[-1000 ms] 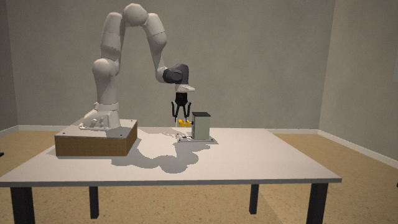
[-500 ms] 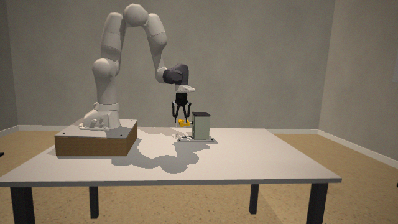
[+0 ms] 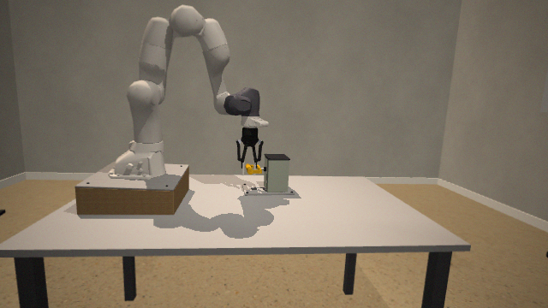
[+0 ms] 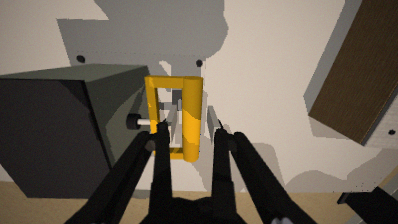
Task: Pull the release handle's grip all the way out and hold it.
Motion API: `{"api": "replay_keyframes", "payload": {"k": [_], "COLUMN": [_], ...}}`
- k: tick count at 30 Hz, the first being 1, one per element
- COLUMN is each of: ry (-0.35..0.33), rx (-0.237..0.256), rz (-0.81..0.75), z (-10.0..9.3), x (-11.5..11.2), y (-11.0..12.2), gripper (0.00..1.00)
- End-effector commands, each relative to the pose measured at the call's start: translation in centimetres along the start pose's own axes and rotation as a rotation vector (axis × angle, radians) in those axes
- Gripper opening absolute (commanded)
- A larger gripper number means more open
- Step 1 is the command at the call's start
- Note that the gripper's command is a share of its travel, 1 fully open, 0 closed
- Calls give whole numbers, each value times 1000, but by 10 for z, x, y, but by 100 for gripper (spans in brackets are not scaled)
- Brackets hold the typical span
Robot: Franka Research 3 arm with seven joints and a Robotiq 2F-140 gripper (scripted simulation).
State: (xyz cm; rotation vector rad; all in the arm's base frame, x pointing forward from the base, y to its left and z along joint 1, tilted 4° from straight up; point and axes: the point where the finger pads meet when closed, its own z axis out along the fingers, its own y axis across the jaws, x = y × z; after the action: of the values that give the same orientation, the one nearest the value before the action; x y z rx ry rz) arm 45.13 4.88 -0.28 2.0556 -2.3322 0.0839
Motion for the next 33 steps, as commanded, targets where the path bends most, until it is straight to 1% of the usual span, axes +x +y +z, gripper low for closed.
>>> {"api": "replay_keyframes", "payload": {"k": [1,15,16,33], "ry": [0,0,0,0], "rx": [3,3,3,3], "rz": [3,3,3,3], "z": [0,0,0,0], "x": [0,0,0,0], "y": [-2,-2,-2,-2], "gripper": [32,32,0,0]}}
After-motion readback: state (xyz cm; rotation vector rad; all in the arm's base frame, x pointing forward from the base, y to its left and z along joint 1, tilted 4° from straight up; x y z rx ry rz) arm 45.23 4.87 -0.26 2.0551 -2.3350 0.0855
